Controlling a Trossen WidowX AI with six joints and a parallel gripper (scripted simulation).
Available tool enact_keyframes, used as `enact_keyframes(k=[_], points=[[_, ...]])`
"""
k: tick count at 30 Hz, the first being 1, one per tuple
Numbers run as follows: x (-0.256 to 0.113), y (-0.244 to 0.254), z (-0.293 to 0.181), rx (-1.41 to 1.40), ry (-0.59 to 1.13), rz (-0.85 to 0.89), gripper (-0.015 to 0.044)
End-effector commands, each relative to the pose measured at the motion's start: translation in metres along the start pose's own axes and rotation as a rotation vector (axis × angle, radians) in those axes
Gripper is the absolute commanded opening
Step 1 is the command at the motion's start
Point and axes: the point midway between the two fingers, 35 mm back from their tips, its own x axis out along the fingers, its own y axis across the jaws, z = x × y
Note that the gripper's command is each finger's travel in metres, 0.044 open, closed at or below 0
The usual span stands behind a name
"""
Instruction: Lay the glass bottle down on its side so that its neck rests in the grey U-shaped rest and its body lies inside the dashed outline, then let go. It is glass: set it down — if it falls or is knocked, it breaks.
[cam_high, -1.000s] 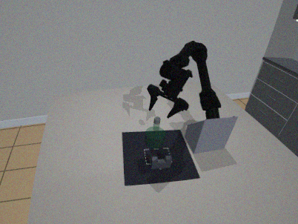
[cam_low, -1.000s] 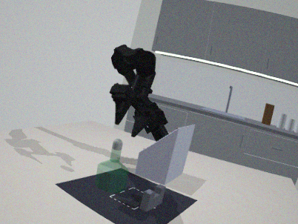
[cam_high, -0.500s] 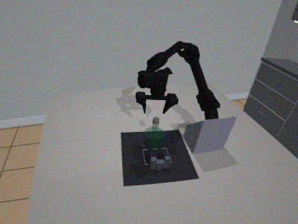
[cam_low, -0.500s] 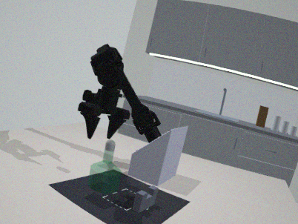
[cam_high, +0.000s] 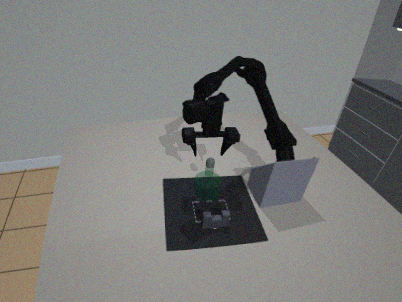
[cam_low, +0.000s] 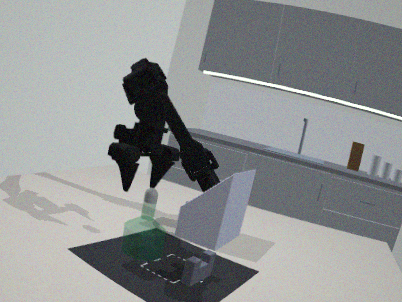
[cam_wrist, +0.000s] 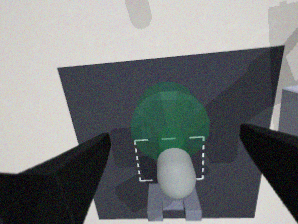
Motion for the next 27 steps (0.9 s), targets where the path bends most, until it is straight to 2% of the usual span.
enact_keyframes(k=[1, 20, 27], points=[[0.0, 0.0, -0.007, 0.006, 0.005, -0.002, 0.044], [0.0, -0.001, -0.036, 0.007, 0.005, -0.002, 0.044], [0.0, -0.001, -0.036, 0.007, 0.005, -0.002, 0.0256]])
